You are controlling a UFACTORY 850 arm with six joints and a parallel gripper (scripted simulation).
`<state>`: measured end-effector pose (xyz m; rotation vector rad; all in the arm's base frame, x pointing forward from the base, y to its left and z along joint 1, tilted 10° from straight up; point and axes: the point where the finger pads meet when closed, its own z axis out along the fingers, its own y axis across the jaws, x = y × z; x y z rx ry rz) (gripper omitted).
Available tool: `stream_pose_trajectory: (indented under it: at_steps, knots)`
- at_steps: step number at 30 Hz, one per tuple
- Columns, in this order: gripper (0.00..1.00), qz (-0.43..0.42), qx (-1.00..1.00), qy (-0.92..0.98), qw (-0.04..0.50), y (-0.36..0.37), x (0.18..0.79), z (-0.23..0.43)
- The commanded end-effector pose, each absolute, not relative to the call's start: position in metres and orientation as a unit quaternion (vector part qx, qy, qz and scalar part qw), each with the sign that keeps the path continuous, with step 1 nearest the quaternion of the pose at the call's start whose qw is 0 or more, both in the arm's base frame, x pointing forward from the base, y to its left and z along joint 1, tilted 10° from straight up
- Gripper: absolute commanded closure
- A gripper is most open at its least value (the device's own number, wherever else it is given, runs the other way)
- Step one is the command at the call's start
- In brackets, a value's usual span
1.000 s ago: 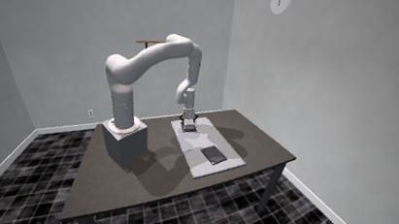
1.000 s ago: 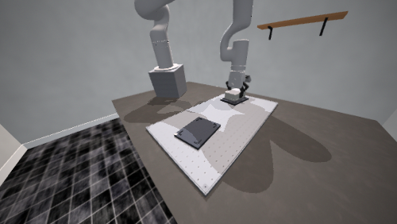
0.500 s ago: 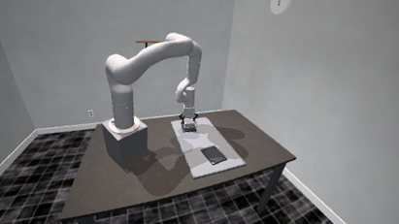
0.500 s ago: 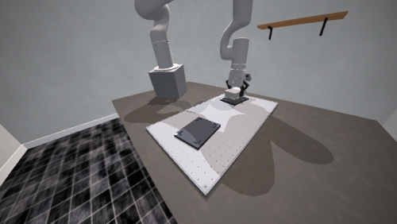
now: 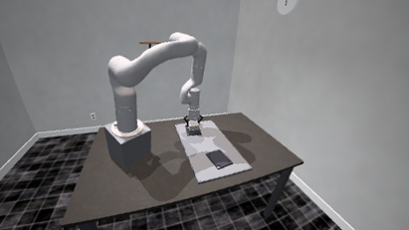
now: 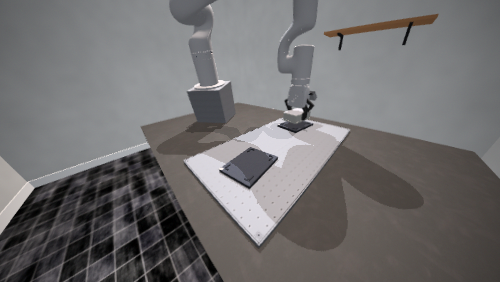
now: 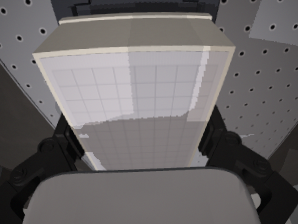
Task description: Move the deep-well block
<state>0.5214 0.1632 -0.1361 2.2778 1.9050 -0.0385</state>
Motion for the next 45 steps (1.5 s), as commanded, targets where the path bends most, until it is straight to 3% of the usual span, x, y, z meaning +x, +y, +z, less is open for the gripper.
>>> stream_pose_trajectory:
  at_steps: [1,45]
  knots:
    - [1.00,-0.013,0.764,0.639,0.086,0.165,0.522,-0.129]
    - [1.00,-0.013,0.764,0.639,0.086,0.173,0.517,-0.076]
